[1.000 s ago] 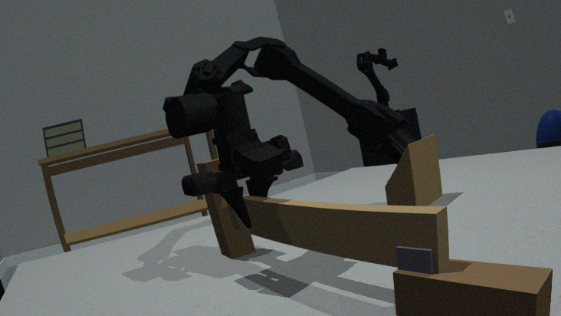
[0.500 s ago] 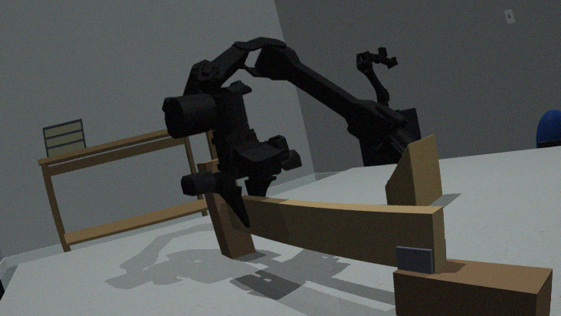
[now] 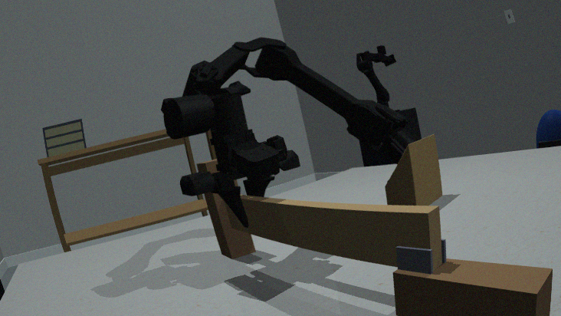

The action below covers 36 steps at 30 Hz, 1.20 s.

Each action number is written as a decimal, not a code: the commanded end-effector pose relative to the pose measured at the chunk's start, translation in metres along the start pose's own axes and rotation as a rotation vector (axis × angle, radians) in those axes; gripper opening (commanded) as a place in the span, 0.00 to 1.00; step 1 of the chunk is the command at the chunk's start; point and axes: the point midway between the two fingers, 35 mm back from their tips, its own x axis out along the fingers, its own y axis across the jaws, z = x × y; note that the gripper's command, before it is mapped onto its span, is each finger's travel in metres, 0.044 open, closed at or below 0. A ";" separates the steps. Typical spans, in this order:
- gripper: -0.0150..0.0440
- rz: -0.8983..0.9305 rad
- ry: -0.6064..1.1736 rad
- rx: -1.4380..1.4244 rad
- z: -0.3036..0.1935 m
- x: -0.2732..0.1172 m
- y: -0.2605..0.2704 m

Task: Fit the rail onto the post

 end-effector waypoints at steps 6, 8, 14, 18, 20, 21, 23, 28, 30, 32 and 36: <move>0.25 -0.003 0.002 -0.005 -0.004 -0.001 0.000; 0.25 -0.003 0.002 -0.005 -0.004 -0.001 0.000; 0.52 0.000 0.001 0.000 -0.003 0.000 0.000; 0.70 0.000 0.001 0.000 -0.003 0.000 0.000; 0.79 0.000 0.001 0.000 -0.003 0.000 0.000; 0.83 0.000 0.001 0.000 -0.003 0.000 0.000; 0.92 0.000 0.001 0.000 -0.003 0.000 0.000; 1.00 0.000 0.001 0.000 -0.003 0.000 0.000; 1.00 0.000 0.001 0.000 -0.003 0.000 0.000; 1.00 -0.001 -0.001 -0.001 0.004 -0.006 0.000; 1.00 -0.003 -0.001 -0.005 0.028 -0.030 0.000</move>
